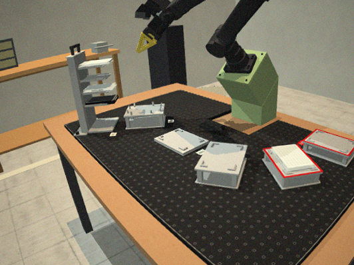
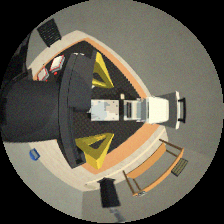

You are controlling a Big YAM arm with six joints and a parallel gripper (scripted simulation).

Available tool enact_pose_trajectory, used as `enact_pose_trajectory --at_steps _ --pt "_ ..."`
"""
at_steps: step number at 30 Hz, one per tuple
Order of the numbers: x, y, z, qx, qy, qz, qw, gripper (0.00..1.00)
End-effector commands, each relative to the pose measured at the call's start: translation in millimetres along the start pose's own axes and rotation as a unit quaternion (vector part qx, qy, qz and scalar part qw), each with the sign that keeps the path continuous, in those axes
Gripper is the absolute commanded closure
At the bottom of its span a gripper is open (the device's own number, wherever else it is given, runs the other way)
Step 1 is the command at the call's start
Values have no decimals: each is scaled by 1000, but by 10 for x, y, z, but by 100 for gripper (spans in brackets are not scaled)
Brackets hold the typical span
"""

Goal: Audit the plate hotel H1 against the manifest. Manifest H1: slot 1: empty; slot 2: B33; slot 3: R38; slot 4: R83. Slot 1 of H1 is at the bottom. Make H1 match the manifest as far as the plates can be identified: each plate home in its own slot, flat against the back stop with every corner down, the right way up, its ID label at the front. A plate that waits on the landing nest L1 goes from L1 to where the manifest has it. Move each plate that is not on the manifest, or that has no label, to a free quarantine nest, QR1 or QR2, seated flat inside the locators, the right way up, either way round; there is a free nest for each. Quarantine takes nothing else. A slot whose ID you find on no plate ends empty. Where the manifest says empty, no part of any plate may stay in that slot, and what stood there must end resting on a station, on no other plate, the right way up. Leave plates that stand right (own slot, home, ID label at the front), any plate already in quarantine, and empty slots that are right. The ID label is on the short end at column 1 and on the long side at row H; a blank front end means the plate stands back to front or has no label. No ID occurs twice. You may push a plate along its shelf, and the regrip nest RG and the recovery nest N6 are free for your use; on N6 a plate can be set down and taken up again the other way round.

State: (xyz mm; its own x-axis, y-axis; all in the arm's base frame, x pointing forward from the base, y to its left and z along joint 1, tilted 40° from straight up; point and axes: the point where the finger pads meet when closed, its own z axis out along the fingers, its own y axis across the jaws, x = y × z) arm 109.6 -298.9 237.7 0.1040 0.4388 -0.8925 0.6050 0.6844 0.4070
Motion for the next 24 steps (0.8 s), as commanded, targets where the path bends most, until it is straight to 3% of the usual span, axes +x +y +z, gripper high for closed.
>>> enact_pose_trajectory --at_steps 1,24 --pt "-381 64 71 -7 -19 -23 1000 0" --pt "-457 72 393 -9 -21 -20 1000 0"
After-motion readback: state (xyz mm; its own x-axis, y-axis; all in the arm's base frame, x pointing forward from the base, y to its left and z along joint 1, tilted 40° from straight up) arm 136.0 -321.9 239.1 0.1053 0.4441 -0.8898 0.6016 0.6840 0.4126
